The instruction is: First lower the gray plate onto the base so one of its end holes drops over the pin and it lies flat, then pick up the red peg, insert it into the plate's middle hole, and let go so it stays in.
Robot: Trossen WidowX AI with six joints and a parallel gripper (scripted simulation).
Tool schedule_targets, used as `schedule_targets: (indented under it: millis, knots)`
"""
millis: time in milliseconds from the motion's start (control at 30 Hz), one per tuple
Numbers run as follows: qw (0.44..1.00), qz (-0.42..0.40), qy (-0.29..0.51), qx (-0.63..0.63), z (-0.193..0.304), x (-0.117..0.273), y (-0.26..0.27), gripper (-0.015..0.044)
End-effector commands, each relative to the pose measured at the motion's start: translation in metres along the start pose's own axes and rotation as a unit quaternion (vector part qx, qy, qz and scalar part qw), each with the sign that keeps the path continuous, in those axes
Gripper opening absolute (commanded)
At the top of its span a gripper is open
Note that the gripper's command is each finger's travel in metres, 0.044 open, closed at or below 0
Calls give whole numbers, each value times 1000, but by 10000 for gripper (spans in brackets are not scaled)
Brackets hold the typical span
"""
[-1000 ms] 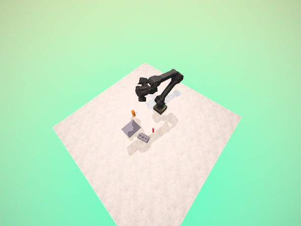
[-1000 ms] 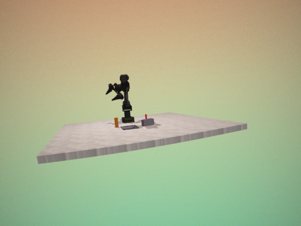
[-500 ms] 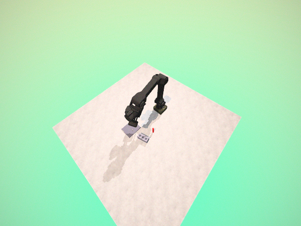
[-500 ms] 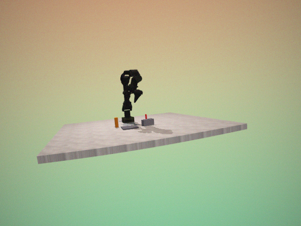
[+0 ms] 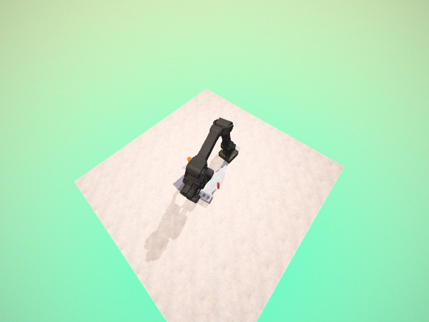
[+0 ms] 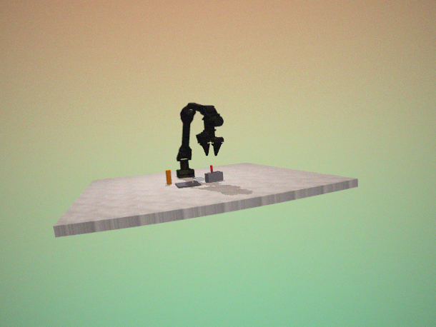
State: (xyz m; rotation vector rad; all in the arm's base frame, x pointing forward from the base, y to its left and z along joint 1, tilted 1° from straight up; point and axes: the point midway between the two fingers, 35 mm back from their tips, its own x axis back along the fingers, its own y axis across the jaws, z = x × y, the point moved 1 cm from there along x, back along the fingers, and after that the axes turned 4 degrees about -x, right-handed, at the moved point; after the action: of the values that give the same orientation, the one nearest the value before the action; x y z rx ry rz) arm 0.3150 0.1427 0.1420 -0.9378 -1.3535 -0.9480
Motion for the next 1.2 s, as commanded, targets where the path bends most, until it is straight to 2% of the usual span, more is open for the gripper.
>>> schedule_targets:
  millis: [0,133,1167]
  knots:
    - [1000,-2,5,-5,2,-16,4,440]
    - [1000,-2,5,-5,2,-60,3,440]
    - [1000,-2,5,-5,4,-113,7,440]
